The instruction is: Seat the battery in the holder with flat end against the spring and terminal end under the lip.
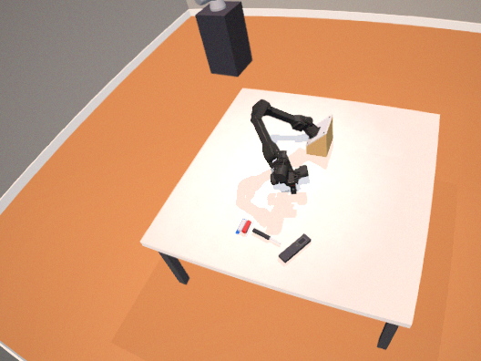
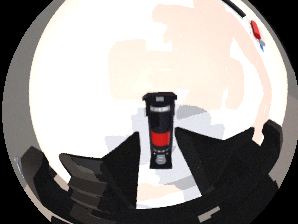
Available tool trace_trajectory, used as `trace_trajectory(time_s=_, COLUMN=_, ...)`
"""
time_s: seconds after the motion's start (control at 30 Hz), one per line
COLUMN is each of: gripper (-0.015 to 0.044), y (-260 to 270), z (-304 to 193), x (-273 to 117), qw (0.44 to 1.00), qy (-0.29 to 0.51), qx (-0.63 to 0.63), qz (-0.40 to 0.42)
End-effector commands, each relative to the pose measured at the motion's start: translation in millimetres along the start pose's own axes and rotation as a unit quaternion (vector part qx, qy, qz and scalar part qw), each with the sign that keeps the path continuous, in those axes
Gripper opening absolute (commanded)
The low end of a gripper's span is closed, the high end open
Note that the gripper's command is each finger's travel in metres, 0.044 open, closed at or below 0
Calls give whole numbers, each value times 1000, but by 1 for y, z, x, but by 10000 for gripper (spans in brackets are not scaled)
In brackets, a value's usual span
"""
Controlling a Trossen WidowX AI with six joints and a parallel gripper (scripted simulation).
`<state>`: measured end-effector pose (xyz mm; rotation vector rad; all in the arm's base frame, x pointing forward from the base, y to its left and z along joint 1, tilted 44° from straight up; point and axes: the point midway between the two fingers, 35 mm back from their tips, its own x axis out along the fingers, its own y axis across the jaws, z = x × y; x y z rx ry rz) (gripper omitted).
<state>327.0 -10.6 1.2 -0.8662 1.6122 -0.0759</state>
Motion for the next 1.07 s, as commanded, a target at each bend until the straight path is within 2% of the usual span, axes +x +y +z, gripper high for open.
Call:
trace_trajectory(time_s=0.0, gripper=244, y=2, z=2, x=-14, qw=1000, qy=-3, qx=2, qz=1)
trace_trajectory(time_s=0.17, gripper=375, y=12, z=1, x=-65, qw=1000, qy=-6, qx=5, qz=2)
trace_trajectory(time_s=0.27, gripper=440, y=15, z=0, x=-72, qw=1000, qy=-7, qx=5, qz=2)
trace_trajectory(time_s=1.03, gripper=440, y=18, z=0, x=-71, qw=1000, qy=-7, qx=5, qz=2)
